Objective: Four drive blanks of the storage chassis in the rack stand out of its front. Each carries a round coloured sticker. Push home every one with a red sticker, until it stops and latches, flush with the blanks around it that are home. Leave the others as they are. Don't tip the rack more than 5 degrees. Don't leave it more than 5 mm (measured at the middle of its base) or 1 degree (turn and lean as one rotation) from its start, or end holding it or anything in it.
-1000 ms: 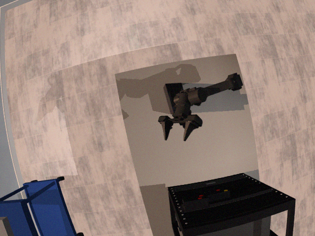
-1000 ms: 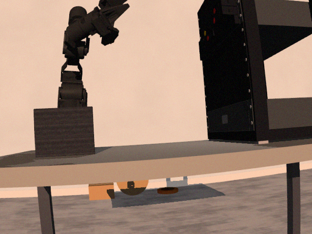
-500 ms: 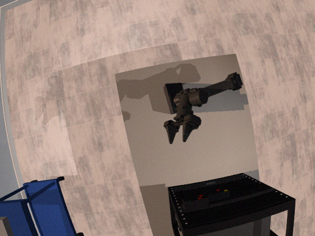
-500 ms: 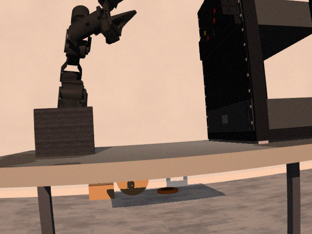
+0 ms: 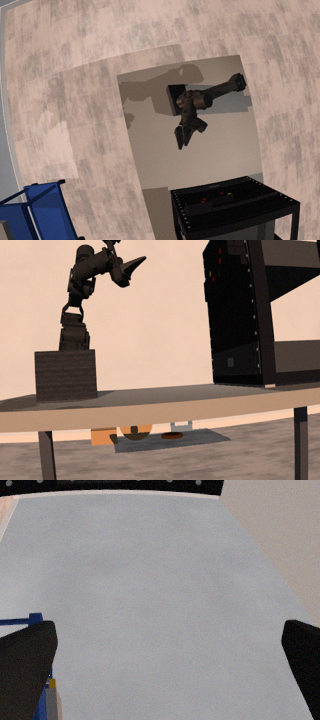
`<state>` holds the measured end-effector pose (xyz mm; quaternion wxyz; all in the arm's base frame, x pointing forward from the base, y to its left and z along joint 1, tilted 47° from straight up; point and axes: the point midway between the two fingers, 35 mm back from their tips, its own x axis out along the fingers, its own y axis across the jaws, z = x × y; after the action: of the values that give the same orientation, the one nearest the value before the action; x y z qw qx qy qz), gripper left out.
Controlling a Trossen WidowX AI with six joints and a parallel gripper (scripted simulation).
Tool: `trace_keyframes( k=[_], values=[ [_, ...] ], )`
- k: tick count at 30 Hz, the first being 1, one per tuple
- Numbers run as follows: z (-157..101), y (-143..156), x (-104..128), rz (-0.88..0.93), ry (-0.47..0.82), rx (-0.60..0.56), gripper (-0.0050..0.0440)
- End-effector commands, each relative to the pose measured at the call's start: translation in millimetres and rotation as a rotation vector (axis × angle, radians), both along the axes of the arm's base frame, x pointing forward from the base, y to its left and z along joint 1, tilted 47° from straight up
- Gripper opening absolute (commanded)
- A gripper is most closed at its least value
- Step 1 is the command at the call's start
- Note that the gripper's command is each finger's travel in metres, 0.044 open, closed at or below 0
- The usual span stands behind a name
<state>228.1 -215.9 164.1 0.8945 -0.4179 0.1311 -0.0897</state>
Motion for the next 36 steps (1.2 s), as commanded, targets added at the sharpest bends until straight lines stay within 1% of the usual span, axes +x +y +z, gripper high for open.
trace_keyframes(
  k=[1,4,5,7,9,14,15,18,19,22,23,24,26,30,31,34,35,36],
  values=[
    [6.3,1.5,4.9,-0.001,-0.049,0.116,0.044],
    [7.6,3.8,7.6,-0.003,-0.076,0.218,0.044],
    [7.6,3.8,7.6,-0.003,-0.076,0.218,0.044],
    [8.6,5.4,9.4,-0.005,-0.094,0.288,0.044],
    [8.6,5.4,9.4,-0.005,-0.094,0.288,0.044],
    [11.0,9.6,13.8,-0.009,-0.136,0.465,0.044],
    [11.0,9.6,13.8,-0.009,-0.136,0.465,0.044],
    [12.4,12.1,16.5,-0.012,-0.159,0.574,0.044],
    [12.4,12.1,16.5,-0.012,-0.159,0.574,0.044],
    [13.9,14.8,19.2,-0.015,-0.181,0.683,0.044],
    [13.9,14.8,19.2,-0.015,-0.181,0.683,0.044],
    [14.4,15.7,20.1,-0.016,-0.187,0.72,0.044],
    [14.4,15.7,20.1,-0.016,-0.187,0.72,0.044],
    [16.4,19.3,23.6,-0.022,-0.213,0.867,0.044],
    [16.4,19.3,23.6,-0.022,-0.213,0.867,0.044],
    [17.9,22.1,26.2,-0.027,-0.231,0.978,0.044],
    [17.9,22.1,26.2,-0.027,-0.231,0.978,0.044],
    [18.4,23.0,27.0,-0.028,-0.236,1.015,0.044]
  ],
)
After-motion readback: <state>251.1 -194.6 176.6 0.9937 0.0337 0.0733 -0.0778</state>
